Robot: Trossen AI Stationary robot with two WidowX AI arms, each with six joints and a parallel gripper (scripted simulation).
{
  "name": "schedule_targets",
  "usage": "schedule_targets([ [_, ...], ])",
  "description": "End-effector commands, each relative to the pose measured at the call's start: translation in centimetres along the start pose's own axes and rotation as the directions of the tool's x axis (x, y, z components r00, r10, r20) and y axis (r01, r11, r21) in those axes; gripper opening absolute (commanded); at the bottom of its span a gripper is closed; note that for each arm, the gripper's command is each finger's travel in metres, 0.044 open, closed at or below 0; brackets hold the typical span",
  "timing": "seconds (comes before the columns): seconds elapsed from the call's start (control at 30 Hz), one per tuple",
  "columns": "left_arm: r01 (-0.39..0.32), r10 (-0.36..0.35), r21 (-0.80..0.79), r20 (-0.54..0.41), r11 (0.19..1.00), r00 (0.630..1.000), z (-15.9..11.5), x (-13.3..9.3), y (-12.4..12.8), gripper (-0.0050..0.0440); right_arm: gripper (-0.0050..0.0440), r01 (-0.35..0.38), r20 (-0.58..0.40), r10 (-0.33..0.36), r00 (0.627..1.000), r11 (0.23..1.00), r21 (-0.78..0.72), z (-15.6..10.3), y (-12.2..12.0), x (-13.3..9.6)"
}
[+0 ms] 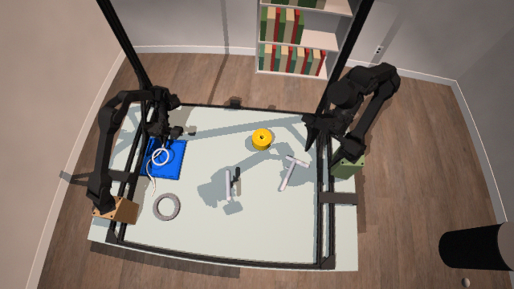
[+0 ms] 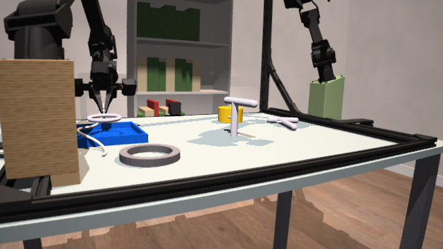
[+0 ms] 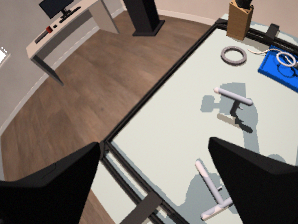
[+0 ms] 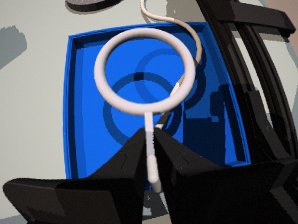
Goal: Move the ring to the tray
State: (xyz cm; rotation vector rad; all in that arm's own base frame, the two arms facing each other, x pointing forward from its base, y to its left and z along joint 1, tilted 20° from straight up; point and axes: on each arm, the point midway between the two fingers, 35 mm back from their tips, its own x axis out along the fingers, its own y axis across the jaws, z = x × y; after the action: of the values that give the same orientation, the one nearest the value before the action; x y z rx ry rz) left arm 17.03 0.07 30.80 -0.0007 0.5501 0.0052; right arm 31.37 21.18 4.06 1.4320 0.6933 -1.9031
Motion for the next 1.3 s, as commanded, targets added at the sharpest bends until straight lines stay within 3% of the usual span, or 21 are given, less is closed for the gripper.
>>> schedule_targets([
  [0.0,0.005,-0.005,0.002,-0.004,1.000,1.000,-0.1,0.0,-0.1,0.0400,0.0000,0.008,0.015,-0.008,1.000,1.000,0.001,-0.4,-0.1,1.0],
  [0.53,0.005,-0.005,0.002,-0.004,1.000,1.000,-0.1,0.0,-0.1,0.0400,0.0000,0.008,0.015,-0.008,1.000,1.000,0.001,-1.8,-0.1,3.1],
  [0.93,0.005,-0.005,0.002,-0.004,1.000,1.000,-0.1,0.0,-0.1,0.0400,0.0000,0.008,0.015,-0.008,1.000,1.000,0.001,-1.9,-0.1,3.3],
  [1.1,0.005,-0.005,0.002,-0.004,1.000,1.000,-0.1,0.0,-0.1,0.0400,0.0120,0.001,0.005,-0.001,1.000,1.000,0.000,-1.8,0.0,2.7],
  [1.17,0.005,-0.005,0.002,-0.004,1.000,1.000,-0.1,0.0,-0.1,0.0400,0.0120,0.001,0.005,-0.001,1.000,1.000,0.000,-1.8,0.0,2.7],
  [1.27,0.005,-0.005,0.002,-0.004,1.000,1.000,-0.1,0.0,-0.1,0.0400,0.0192,0.001,0.005,-0.001,1.000,1.000,0.000,-1.8,0.0,2.7],
])
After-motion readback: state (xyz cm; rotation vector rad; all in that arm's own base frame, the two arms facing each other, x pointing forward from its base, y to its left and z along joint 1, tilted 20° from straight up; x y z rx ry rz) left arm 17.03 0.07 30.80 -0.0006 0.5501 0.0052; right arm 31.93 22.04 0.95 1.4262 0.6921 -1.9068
